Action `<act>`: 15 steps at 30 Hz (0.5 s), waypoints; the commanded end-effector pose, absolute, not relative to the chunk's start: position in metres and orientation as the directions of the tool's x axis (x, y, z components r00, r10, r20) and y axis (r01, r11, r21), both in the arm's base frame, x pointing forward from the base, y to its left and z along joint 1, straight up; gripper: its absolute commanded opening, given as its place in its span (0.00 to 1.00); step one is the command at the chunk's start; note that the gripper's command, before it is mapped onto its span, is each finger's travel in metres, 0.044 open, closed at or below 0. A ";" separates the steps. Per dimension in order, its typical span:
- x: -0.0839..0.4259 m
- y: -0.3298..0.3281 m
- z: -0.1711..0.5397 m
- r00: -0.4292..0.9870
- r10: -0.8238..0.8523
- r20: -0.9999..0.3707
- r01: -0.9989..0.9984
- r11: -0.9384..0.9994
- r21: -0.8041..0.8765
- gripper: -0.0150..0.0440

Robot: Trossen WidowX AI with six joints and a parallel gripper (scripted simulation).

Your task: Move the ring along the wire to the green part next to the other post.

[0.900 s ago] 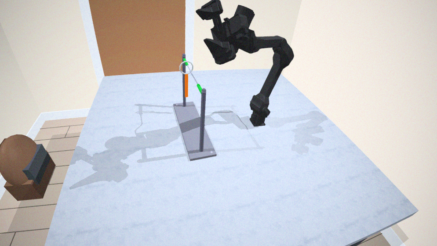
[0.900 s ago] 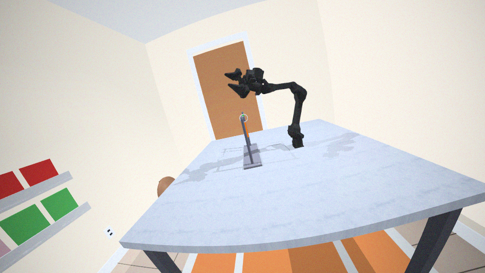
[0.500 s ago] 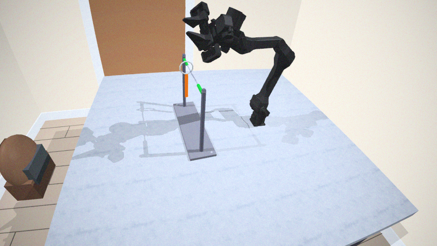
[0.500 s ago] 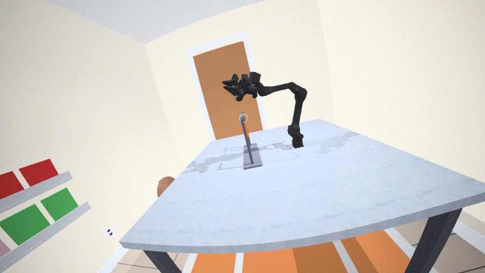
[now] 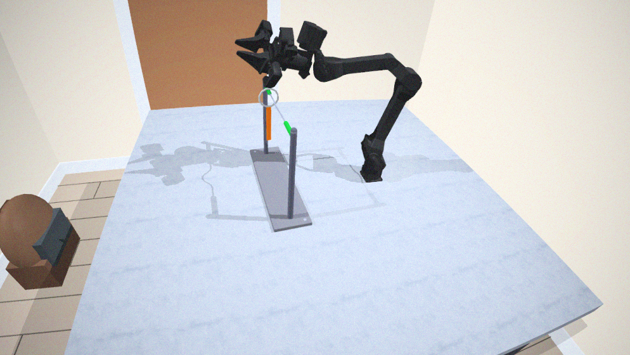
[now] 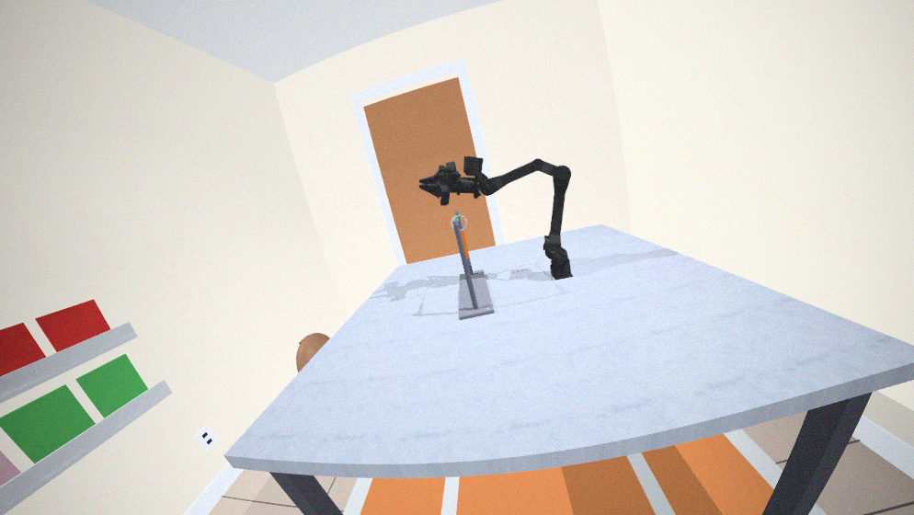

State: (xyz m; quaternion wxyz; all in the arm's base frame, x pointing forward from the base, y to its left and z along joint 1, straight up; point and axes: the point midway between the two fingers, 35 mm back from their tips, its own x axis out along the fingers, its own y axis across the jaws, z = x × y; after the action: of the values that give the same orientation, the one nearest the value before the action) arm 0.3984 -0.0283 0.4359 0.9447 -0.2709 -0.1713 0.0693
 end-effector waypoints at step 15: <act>0.354 -0.227 0.360 0.968 -0.148 0.201 0.197 0.948 -0.250 0.53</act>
State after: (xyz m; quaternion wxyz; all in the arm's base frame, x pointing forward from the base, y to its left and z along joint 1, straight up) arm 0.3688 -0.1947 0.3785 0.9789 -0.1648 -0.1037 -0.0622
